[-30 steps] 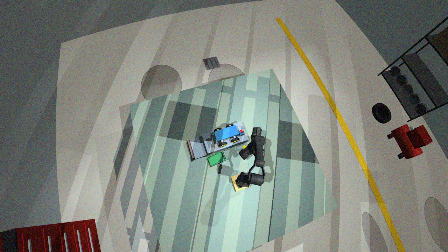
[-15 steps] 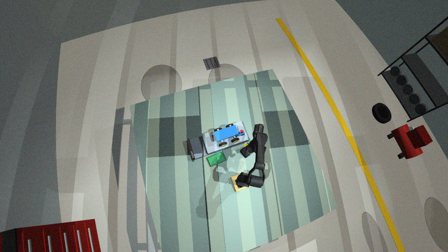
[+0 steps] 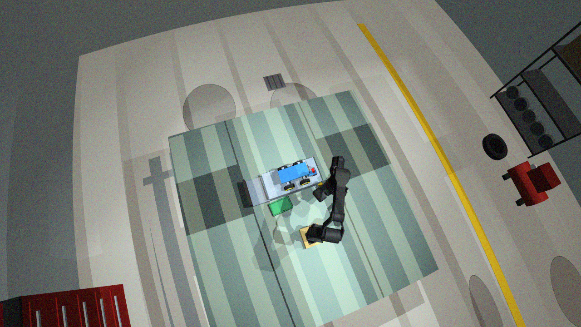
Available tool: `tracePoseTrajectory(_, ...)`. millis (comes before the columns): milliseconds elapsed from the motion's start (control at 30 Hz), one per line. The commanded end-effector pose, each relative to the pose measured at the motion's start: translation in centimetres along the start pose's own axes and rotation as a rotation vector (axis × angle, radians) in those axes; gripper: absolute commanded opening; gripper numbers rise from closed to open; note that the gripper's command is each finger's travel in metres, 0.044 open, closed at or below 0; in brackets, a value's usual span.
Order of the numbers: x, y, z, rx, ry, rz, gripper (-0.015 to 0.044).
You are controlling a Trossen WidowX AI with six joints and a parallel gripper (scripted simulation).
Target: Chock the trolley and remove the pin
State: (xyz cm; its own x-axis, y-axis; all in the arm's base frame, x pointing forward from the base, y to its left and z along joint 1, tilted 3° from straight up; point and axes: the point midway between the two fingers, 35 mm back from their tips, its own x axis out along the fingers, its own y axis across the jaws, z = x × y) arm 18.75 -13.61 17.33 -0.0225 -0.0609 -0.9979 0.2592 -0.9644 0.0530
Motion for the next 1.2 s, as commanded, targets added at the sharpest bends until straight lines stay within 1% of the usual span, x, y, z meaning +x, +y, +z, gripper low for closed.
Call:
tracePoseTrajectory(0,-0.69,-0.09,-0.15,0.002,0.002,-0.003,0.0000)
tracePoseTrajectory(233,-0.69,-0.09,-0.15,-0.044,0.002,-0.003,0.0000)
tracePoseTrajectory(1167,-0.69,-0.10,-0.16,-1.009,0.001,0.001,0.0000)
